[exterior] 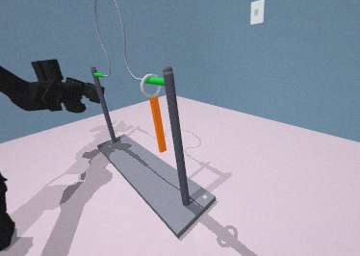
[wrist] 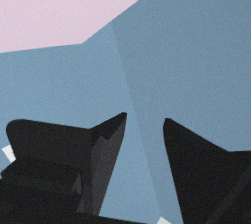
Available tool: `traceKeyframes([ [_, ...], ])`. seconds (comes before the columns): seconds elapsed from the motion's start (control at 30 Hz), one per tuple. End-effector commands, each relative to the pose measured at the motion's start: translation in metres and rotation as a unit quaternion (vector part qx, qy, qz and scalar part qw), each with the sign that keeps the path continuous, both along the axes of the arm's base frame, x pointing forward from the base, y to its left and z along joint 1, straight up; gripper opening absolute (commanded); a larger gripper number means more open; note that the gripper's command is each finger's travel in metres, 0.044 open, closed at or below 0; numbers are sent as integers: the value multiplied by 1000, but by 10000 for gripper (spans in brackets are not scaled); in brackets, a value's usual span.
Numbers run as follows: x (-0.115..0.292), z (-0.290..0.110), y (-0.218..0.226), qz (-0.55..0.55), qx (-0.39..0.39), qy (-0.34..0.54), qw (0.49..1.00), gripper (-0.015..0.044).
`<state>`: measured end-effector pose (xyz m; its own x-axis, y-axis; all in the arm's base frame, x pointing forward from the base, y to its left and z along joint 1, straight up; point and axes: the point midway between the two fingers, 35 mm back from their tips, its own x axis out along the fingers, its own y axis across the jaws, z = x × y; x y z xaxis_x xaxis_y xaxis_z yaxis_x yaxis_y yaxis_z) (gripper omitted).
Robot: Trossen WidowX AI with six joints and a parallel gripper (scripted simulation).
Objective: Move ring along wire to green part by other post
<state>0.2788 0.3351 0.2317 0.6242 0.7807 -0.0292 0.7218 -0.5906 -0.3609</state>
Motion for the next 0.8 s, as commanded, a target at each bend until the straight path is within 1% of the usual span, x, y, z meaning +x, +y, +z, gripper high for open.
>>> traceKeyframes([
  [0.0, 19, 0, -10, -15, 32, 37, 999, 160],
  [0.2, 44, 5, -27, -37, 87, 84, 992, 160],
  [0.33, 48, 4, -21, -33, 118, 124, 985, 160],
  [0.43, 53, 3, -28, -35, 140, 148, 979, 160],
  [0.77, 56, 83, -29, 4, 267, 178, 947, 160],
])
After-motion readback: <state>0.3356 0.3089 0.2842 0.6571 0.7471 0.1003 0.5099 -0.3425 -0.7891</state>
